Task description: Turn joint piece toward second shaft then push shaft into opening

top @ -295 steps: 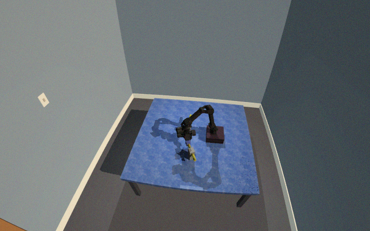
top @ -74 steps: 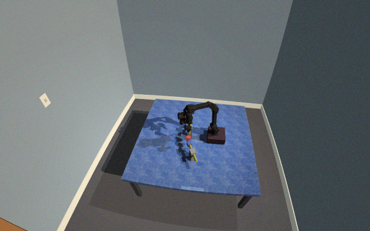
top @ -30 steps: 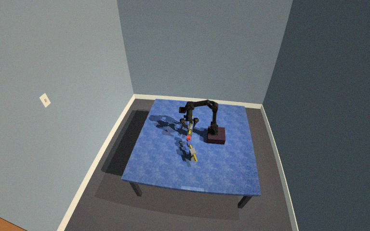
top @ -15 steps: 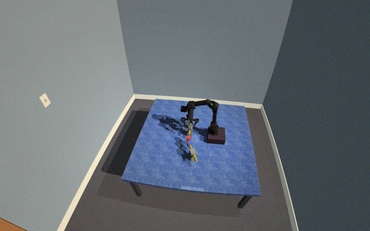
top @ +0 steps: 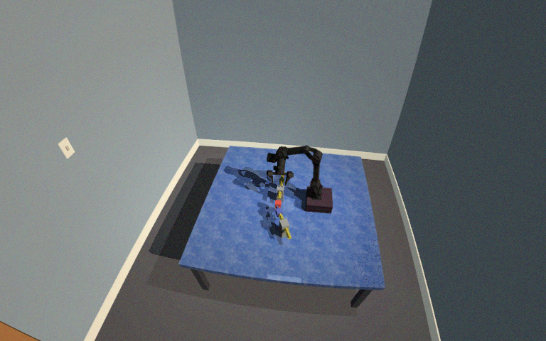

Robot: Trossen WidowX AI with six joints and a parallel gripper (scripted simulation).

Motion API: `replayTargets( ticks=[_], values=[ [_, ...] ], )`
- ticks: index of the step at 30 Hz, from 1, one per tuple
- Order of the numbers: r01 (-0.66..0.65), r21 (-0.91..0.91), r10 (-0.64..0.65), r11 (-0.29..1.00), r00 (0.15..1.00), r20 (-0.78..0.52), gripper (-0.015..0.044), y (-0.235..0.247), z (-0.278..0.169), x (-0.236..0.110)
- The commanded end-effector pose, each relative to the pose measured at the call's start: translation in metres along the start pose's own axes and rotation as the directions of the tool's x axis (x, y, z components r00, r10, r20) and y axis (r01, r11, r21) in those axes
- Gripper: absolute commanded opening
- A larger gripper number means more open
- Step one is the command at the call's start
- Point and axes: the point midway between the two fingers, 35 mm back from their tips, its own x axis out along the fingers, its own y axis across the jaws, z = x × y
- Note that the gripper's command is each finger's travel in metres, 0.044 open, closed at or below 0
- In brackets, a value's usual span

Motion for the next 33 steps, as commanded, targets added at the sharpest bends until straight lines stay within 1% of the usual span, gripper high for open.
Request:
replayTargets(
  ticks=[1, 8, 16, 24, 33],
  values=[
    [0.010, -0.139, -0.003, 0.990, 0.999, 0.053, 0.0440, 0.001, 0.021, -0.007],
    [0.054, -0.356, -0.008, 0.933, 0.992, 0.128, 0.0440, -0.001, 0.049, -0.019],
    [0.143, -0.571, -0.024, 0.808, 0.977, 0.211, 0.0440, -0.006, 0.082, -0.035],
    [0.255, -0.734, -0.051, 0.630, 0.956, 0.288, 0.0440, -0.015, 0.114, -0.051],
    [0.374, -0.846, -0.092, 0.379, 0.925, 0.368, 0.0440, -0.030, 0.148, -0.071]
  ],
)
